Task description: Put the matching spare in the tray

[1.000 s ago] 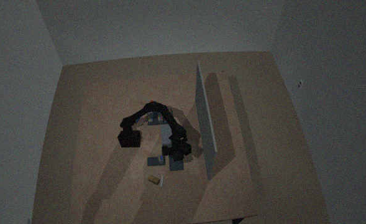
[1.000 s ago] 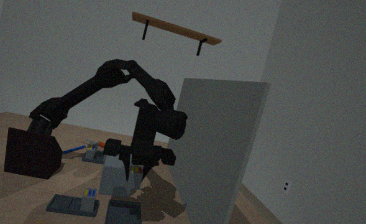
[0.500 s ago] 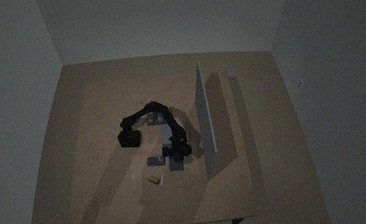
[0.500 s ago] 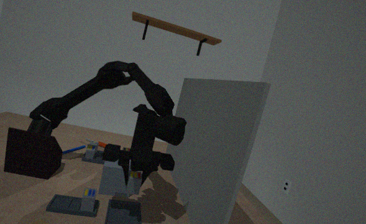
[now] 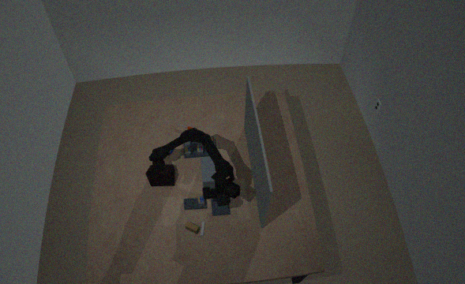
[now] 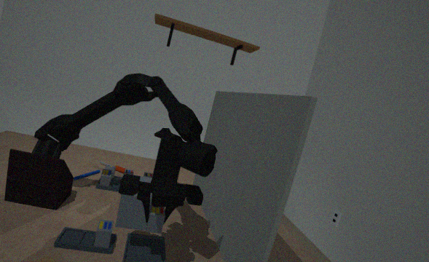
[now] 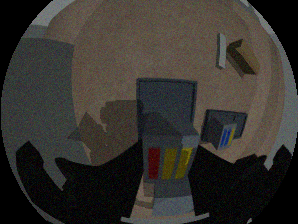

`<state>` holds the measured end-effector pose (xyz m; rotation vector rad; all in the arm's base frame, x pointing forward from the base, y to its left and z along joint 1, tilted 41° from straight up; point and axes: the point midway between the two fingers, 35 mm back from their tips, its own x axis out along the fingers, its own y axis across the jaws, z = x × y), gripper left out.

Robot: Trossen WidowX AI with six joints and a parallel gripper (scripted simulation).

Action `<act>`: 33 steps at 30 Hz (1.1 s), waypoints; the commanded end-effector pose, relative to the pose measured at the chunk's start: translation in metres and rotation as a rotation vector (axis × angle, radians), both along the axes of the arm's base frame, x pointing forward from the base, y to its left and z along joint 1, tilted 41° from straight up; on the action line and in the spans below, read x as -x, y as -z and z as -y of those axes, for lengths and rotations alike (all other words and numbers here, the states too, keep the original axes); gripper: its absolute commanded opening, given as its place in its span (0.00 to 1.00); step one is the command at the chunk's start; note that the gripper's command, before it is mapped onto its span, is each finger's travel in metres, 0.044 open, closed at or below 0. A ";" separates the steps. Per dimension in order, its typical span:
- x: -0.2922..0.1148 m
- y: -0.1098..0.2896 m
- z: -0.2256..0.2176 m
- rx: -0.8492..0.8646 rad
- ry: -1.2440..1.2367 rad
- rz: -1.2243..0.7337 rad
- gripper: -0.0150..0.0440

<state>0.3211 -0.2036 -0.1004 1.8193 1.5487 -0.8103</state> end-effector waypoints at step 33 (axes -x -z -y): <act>-0.003 0.026 -0.023 -0.006 0.008 0.000 0.25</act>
